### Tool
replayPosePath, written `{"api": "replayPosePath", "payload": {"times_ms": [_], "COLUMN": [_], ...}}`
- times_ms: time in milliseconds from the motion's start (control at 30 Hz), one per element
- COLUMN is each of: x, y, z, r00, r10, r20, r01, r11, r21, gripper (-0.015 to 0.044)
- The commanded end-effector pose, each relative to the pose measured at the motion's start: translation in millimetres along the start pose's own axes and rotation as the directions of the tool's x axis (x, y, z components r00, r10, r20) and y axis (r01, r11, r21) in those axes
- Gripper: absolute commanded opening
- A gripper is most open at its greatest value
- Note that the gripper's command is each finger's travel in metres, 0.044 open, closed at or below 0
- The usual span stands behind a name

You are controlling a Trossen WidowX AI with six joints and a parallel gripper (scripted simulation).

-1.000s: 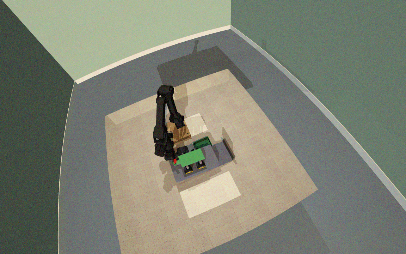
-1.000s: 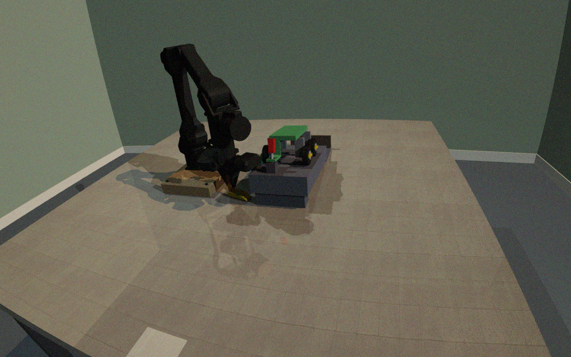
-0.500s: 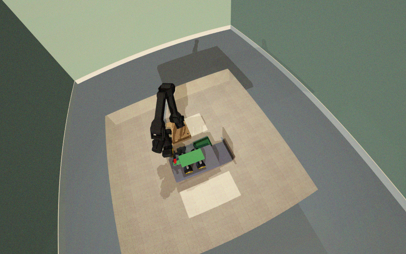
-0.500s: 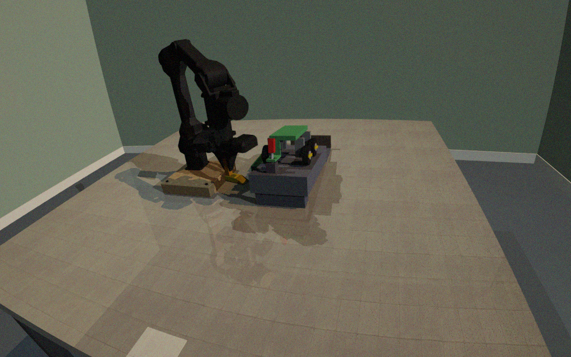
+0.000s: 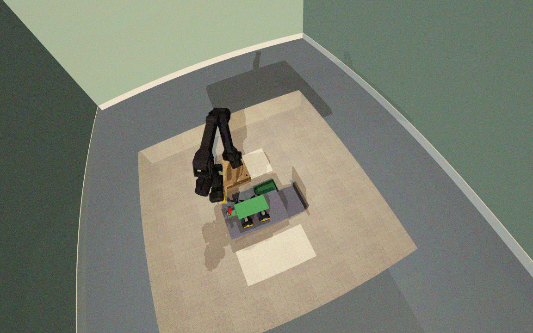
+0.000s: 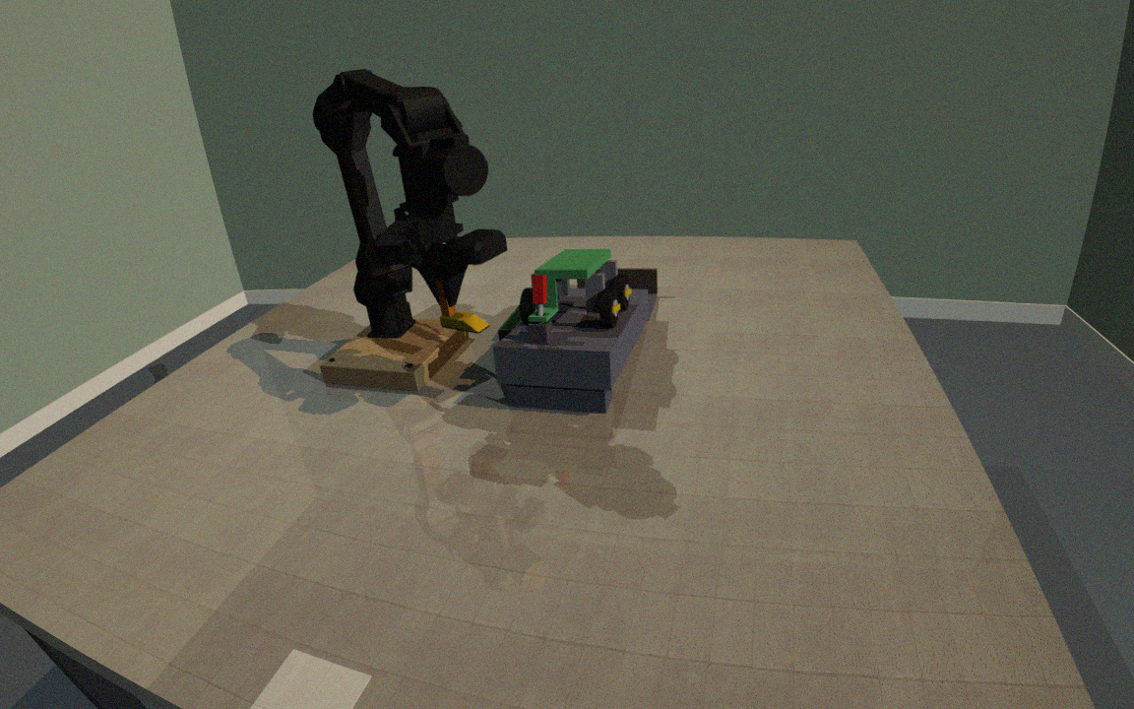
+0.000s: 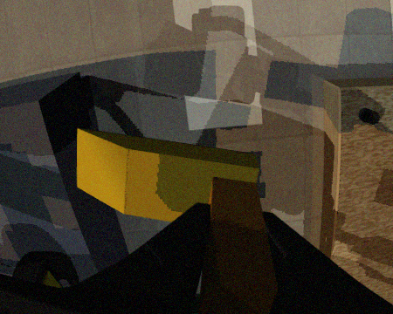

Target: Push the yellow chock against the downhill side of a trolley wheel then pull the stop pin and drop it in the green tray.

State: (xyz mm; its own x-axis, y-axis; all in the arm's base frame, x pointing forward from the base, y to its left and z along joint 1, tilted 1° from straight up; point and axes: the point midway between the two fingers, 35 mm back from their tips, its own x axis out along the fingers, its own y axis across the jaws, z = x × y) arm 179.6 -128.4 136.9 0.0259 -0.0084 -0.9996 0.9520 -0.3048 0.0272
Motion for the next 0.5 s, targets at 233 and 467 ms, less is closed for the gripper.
{"api": "replayPosePath", "payload": {"times_ms": [233, 467], "x": [-37.9, -46.1], "y": [1.4, 1.7], "z": [2.5, 3.3], "r00": [1.0, 1.0], "r10": [0.003, 0.003], "r20": [0.006, 0.007], "r01": [-0.003, -0.003], "r11": [1.0, 1.0], "r21": [0.004, 0.004], "gripper": [0.0, 0.0]}}
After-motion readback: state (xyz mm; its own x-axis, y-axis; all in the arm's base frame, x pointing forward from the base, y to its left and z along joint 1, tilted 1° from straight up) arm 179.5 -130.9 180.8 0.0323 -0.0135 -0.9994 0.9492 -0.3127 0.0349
